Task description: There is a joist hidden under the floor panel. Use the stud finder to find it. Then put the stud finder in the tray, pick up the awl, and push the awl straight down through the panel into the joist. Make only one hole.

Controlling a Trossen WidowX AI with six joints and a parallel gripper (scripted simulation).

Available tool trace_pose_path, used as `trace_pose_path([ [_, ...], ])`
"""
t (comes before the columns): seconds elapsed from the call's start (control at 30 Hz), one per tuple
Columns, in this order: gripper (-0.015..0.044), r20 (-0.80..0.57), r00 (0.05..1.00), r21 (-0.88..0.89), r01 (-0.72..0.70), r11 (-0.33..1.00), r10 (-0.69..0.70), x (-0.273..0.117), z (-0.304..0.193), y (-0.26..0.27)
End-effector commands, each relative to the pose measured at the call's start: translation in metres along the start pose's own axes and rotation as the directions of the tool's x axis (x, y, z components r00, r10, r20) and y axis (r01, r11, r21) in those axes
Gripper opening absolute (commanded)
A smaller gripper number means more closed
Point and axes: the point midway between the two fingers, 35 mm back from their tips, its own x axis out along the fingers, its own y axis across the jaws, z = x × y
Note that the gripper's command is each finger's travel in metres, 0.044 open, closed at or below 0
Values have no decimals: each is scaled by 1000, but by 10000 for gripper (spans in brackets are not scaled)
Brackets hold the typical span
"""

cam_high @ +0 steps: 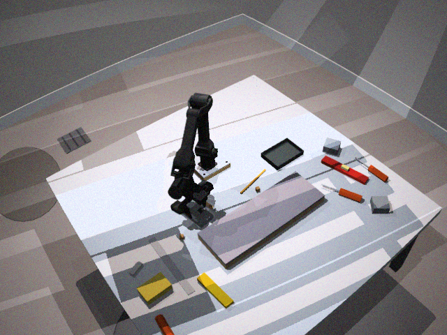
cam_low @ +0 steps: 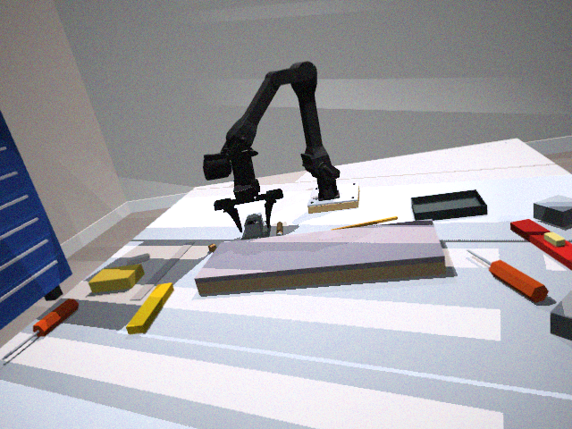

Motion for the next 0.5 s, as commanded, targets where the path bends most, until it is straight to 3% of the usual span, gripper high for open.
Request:
trace_pose_path([
  [0.0, 328, 4, 1000, 3, -3, 1000, 3, 1, 0, 1],
  [0.47, 235, 4, 1000, 3, -3, 1000, 3, 1, 0, 1],
])
